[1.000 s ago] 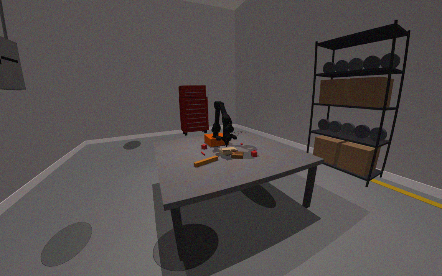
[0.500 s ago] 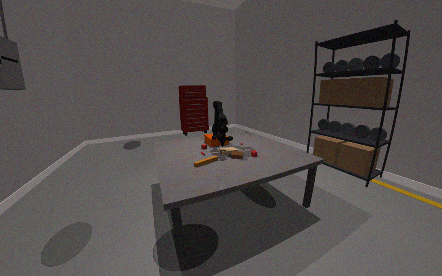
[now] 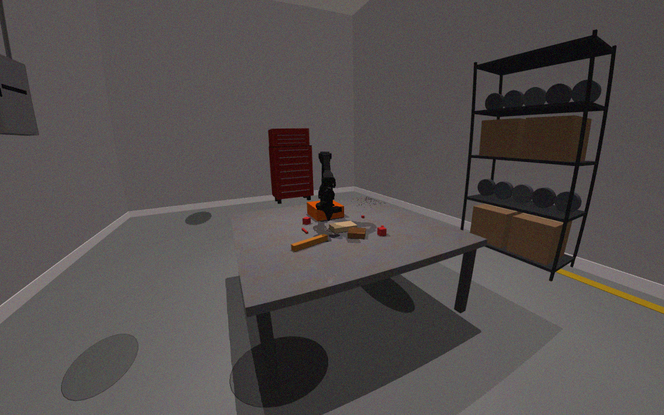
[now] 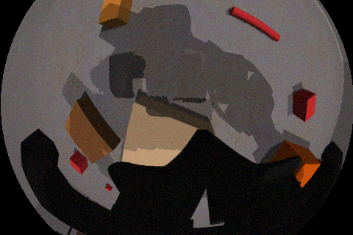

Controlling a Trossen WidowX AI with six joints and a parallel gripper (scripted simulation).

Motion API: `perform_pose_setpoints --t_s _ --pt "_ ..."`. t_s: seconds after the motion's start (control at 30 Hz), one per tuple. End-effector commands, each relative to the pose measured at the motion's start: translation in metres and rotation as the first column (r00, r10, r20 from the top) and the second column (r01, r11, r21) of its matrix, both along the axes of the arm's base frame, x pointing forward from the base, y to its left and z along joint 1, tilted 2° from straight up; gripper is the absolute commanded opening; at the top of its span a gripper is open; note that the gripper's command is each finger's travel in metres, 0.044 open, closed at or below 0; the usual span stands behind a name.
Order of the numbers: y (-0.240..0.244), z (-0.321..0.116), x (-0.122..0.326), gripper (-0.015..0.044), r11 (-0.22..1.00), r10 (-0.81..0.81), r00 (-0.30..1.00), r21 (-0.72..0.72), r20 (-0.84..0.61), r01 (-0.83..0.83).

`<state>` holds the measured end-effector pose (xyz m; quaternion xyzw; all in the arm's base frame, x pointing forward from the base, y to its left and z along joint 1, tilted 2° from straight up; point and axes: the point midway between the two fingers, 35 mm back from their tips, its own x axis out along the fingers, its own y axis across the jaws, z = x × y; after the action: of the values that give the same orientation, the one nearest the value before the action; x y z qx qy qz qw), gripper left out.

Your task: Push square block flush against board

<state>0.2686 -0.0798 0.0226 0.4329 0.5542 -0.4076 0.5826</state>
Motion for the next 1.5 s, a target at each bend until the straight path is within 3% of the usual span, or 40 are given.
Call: perform_pose_setpoints --t_s 0.0,0.23,0.37,0.57,1.47 --pt "-0.006 -0.001 -0.005 0.0 0.993 -0.119 0.993 0.011 -0.001 0.119" --pt "-0.017 -0.002 -0.015 0.0 0.943 -0.332 0.943 0.021 -0.005 0.332" --pt "-0.017 -0.004 -0.014 0.0 0.943 -0.333 0.943 0.021 -0.005 0.333" --pt "-0.016 -0.057 -0.012 0.0 0.941 -0.338 0.941 0.021 -0.006 0.338" --pt "-0.002 -0.057 -0.009 0.0 0.941 -0.338 0.941 0.022 -0.006 0.338"
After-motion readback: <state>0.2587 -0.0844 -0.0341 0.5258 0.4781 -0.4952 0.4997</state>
